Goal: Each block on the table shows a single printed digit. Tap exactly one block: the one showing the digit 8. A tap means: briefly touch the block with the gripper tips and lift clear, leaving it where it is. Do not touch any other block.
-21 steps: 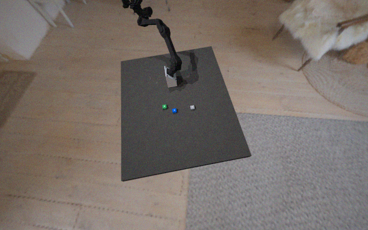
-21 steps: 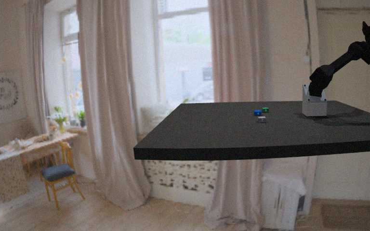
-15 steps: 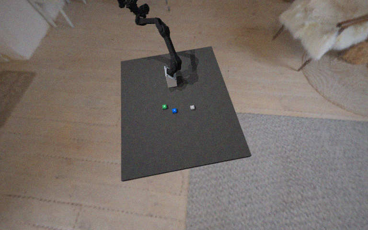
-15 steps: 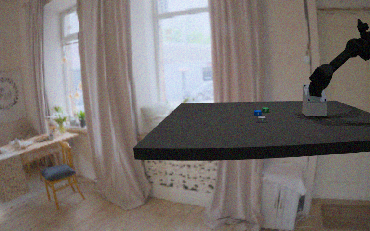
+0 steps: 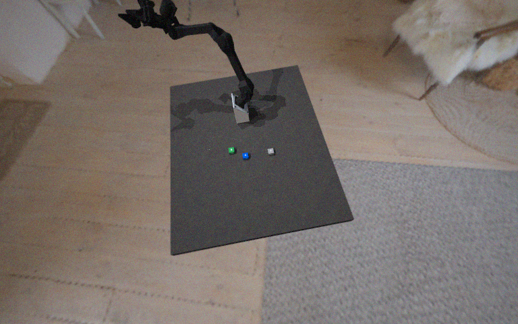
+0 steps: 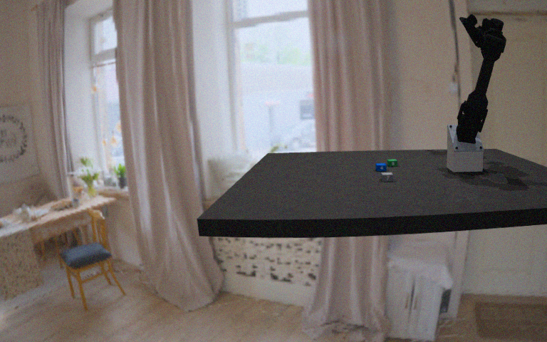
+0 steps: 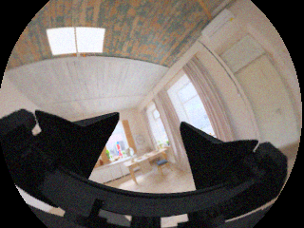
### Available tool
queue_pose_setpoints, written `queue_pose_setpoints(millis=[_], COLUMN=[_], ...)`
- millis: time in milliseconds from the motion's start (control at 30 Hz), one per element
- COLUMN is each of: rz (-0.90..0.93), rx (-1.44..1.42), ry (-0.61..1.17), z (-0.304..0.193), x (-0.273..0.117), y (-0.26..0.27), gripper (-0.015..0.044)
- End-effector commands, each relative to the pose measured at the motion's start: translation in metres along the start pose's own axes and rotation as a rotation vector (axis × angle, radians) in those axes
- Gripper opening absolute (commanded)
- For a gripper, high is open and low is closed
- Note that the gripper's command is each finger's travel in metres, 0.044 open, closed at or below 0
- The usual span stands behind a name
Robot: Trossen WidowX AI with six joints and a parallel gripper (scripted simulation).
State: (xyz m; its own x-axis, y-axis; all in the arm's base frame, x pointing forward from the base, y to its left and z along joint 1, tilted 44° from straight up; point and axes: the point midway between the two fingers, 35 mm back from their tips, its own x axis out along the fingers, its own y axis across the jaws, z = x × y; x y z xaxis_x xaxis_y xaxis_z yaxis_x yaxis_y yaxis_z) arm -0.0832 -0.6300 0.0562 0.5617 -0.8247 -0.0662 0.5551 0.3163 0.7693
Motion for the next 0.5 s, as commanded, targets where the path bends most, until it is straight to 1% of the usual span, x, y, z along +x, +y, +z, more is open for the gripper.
queue_pose_setpoints(millis=[0,133,233,367,467], rz=[-0.022,-0.03,-0.027,-0.011,0.014], rx=[-0.02,-0.063,-0.108,-0.181,-0.246], ry=[0.144,0.325,0.47,0.673,0.834], z=[-0.059,-0.131,-0.188,-0.263,-0.319], x=[0.037,0.067,0.078,0.078,0.066], y=[0.024,0.058,0.086,0.124,0.153], gripper=[0.04,0.04,0.04,0.04,0.04])
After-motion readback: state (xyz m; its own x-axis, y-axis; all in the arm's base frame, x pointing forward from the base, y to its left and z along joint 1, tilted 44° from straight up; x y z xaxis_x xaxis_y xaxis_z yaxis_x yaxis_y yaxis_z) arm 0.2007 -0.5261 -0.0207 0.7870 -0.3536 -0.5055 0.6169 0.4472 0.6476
